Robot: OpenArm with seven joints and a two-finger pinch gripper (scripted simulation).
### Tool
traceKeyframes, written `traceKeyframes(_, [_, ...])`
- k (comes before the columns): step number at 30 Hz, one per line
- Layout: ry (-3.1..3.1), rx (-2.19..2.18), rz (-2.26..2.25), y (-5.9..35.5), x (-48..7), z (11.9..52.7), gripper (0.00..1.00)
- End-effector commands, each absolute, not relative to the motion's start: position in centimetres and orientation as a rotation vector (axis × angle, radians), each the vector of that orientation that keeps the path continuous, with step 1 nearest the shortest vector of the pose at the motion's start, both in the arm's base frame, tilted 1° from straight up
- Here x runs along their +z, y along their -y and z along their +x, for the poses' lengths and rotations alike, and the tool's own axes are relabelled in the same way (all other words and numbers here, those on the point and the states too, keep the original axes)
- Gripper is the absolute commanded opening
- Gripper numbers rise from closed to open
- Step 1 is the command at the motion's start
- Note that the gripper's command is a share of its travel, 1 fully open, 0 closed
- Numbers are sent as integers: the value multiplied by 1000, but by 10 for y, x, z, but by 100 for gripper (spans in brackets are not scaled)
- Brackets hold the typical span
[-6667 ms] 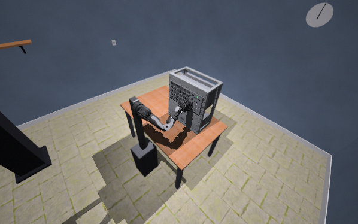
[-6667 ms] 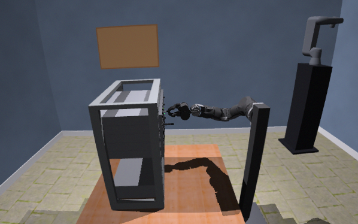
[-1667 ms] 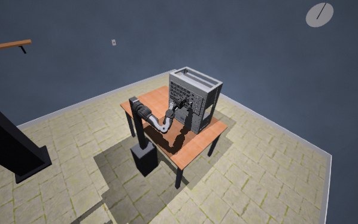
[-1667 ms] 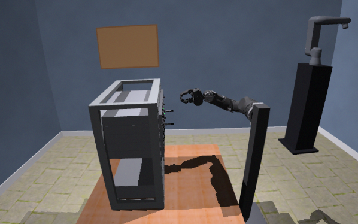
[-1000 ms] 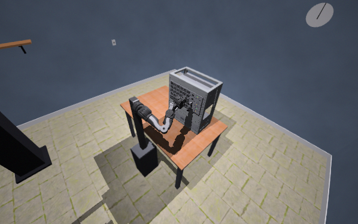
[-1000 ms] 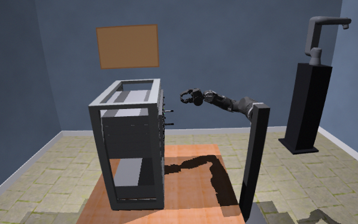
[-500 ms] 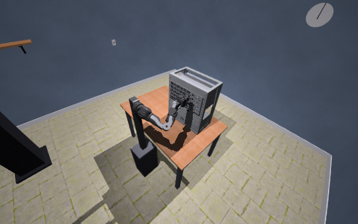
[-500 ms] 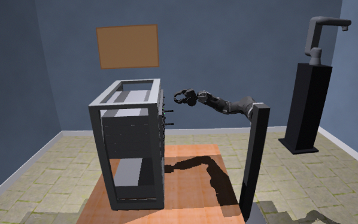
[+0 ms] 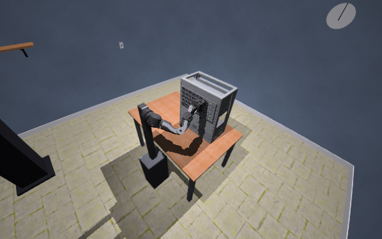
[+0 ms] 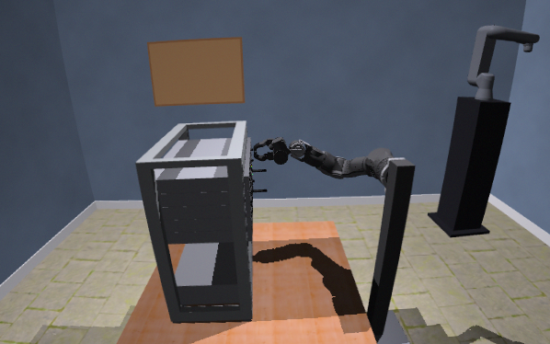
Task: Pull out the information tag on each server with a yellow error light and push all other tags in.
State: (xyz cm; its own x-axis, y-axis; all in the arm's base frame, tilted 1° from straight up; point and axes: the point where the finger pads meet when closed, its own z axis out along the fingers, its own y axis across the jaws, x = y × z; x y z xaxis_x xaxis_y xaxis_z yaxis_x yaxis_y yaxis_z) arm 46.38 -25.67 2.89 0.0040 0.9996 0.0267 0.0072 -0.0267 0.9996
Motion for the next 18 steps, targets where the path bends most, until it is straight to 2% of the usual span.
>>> traceKeyframes(1, [-1198,1224,1215,256,33,465,10])
traceKeyframes(18, [-1199,1225,1213,255,33,466,10])
